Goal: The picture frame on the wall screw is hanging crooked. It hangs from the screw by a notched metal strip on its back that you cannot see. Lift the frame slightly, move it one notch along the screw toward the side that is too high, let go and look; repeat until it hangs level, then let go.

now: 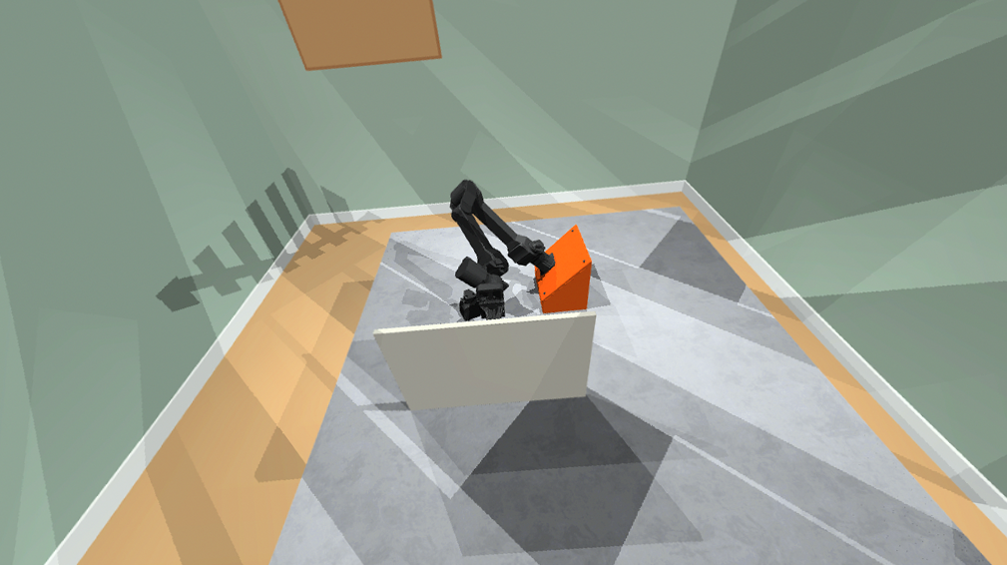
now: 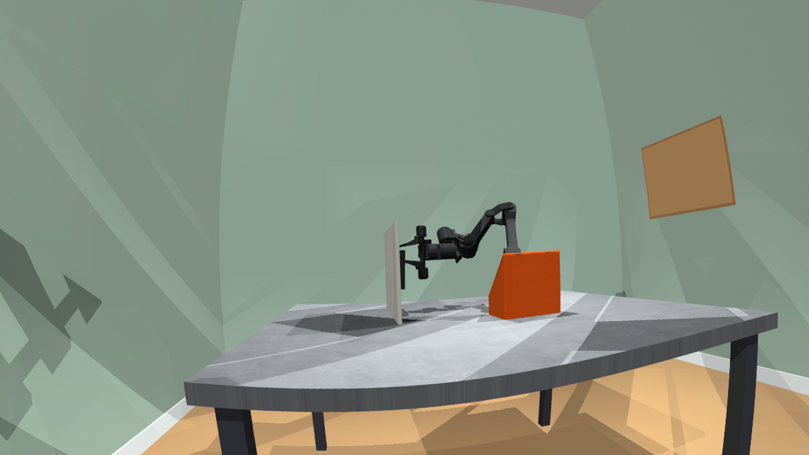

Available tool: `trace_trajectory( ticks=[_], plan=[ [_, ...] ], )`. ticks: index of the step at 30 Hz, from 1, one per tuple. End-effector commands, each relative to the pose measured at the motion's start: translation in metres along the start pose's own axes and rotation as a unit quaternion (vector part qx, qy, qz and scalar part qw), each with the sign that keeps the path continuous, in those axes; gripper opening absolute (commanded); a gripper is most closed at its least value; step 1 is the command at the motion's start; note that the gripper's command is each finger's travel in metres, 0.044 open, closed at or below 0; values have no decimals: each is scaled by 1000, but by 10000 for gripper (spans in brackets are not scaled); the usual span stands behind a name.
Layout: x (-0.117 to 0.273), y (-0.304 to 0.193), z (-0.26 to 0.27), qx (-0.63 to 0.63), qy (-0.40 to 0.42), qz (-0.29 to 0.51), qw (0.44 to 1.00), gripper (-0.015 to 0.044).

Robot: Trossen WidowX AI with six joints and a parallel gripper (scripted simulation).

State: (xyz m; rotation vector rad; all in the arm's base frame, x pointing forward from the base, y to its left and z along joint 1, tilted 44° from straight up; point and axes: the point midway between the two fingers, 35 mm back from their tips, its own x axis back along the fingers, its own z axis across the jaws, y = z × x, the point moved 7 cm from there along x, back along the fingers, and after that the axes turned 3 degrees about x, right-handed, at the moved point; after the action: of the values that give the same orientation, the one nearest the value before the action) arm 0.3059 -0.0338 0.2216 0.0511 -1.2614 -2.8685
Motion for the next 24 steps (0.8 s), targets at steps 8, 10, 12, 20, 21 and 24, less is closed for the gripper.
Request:
trace_trajectory(
  ticks=[8, 10, 12, 20, 21, 24],
  plan=[
    [57, 8, 1, -50, 2, 2, 999, 260],
    [73, 7, 0, -64, 3, 2, 998, 260],
    [89, 4, -2, -79, 3, 3, 997, 260],
    [94, 5, -3, -83, 2, 1, 997, 260],
    [97, 8, -2, -88, 2, 1, 996, 260],
    [112, 19, 0, -111, 0, 2, 994, 260]
  ],
)
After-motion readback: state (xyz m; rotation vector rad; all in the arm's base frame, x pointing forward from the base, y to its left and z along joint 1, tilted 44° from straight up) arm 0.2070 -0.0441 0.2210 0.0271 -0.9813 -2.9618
